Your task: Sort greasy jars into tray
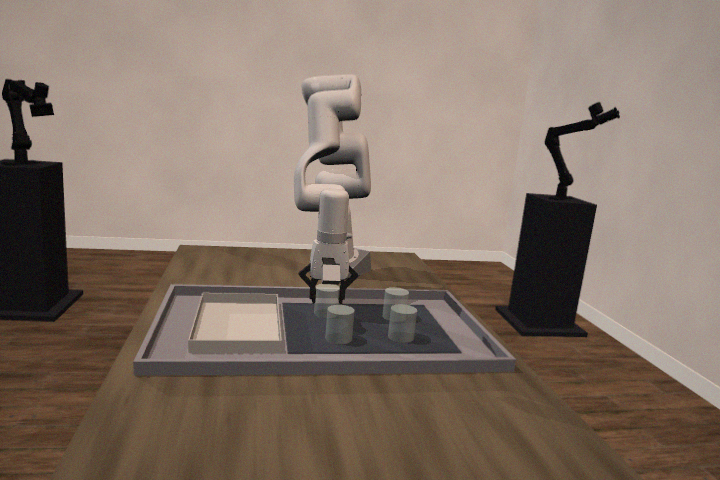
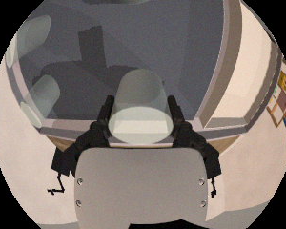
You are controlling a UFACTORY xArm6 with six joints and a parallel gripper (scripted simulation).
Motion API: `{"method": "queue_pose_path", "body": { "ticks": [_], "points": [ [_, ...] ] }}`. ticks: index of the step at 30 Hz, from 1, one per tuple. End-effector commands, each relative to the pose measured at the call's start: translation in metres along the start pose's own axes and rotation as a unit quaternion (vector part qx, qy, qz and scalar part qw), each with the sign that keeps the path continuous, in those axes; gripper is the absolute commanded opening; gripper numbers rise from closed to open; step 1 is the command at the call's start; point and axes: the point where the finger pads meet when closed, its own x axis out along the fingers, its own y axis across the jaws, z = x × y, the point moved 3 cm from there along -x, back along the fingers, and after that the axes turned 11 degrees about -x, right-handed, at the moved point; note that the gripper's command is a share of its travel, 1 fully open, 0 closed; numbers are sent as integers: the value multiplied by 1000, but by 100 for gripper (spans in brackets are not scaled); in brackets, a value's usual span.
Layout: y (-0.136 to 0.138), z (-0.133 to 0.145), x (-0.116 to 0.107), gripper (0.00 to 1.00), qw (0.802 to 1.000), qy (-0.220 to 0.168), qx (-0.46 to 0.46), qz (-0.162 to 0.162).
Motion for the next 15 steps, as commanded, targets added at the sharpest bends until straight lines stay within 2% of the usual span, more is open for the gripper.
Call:
{"method": "queue_pose_path", "body": {
  "ticks": [1,6,15],
  "points": [
    [0,-1,-1,0,1000,2,0,1],
    [0,-1,-4,0,1000,2,0,1],
    [0,-1,-27,0,1000,2,0,1]
  ]
}}
